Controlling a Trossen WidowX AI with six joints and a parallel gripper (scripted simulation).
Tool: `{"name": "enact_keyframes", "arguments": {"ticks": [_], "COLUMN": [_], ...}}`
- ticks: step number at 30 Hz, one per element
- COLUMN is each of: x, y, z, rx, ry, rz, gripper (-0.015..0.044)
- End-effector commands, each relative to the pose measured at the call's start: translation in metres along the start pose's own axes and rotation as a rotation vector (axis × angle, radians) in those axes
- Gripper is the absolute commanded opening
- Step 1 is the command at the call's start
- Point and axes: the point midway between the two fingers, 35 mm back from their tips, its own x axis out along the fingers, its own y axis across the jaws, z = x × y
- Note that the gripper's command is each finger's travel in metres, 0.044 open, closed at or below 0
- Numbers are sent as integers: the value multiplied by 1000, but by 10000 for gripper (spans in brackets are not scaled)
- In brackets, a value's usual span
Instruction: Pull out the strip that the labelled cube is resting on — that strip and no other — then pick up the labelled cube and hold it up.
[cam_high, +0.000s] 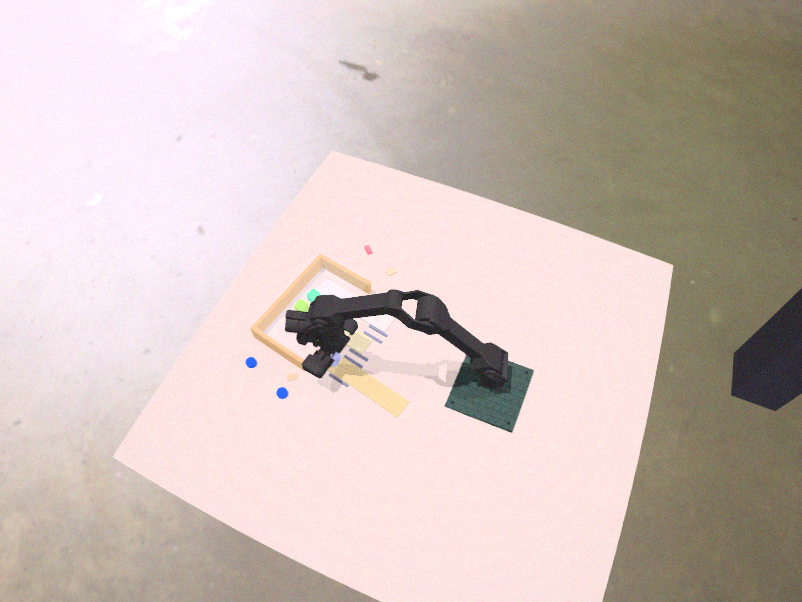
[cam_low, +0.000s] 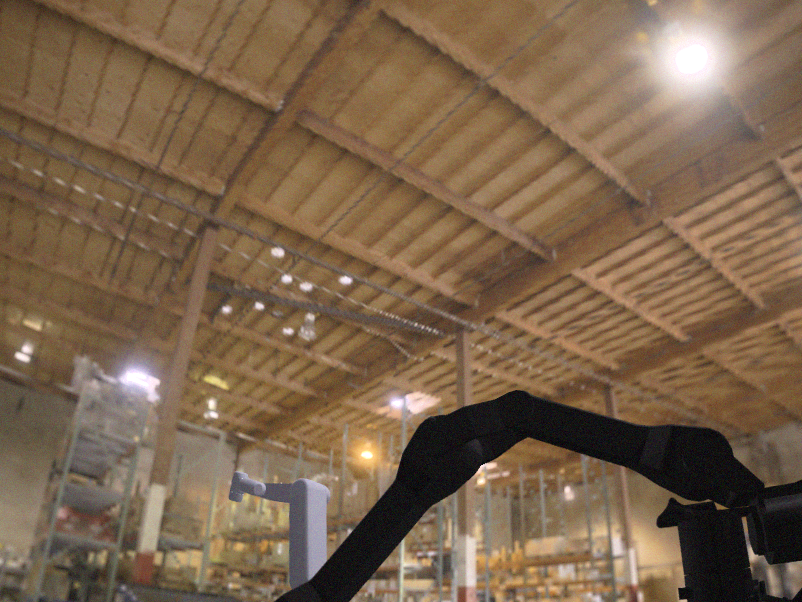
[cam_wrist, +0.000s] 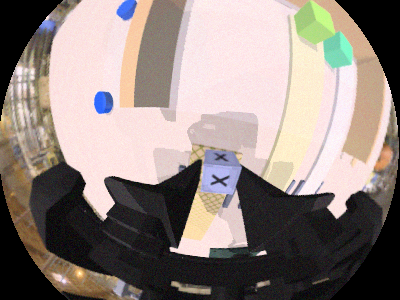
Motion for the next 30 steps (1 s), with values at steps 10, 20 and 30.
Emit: {"name": "enact_keyframes", "arguments": {"ticks": [10,20,30], "x": [-5,-32,-42], "y": [-2,-17,-24], "z": [-4,-38,-57], "rx": [0,-4,-6], "ry": [0,6,8], "rz": [0,0,0], "gripper": [0,0,0]}}
